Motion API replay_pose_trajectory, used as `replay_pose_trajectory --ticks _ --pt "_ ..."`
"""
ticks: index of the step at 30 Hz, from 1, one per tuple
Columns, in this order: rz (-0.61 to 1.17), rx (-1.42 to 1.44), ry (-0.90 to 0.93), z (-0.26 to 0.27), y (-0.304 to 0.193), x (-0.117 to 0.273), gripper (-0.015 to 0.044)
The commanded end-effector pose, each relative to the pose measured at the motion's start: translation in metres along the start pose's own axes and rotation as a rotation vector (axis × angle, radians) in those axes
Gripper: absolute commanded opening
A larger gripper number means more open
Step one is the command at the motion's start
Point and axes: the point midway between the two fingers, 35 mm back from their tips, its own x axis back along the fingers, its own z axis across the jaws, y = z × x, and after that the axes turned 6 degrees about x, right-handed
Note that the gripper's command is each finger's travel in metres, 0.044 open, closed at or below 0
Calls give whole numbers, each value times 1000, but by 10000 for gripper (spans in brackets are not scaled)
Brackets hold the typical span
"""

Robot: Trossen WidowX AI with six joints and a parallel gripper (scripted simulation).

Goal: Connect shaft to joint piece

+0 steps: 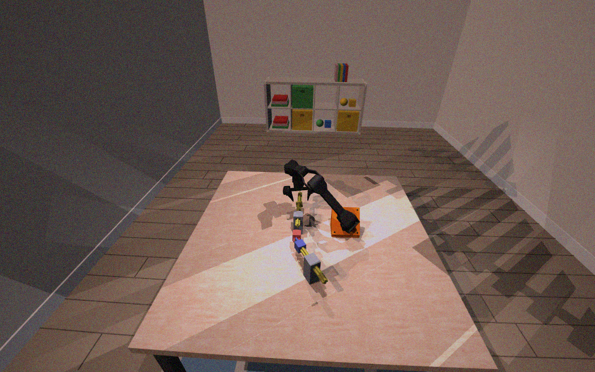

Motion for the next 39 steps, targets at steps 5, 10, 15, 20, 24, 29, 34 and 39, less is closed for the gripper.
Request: replay_pose_trajectory --ticks 5,10,15,20,24,29,34,39 --pt "2 -4 6 1 0 -2 256" --pt "2 -4 6 1 0 -2 125" --pt "2 -4 6 1 0 -2 102" --pt "2 -4 6 1 0 -2 102" --pt "2 -4 6 1 0 -2 95" --pt "2 -4 6 1 0 -2 67" --pt "0 -1 4 1 0 -2 67" --pt "0 -1 4 1 0 -2 67"
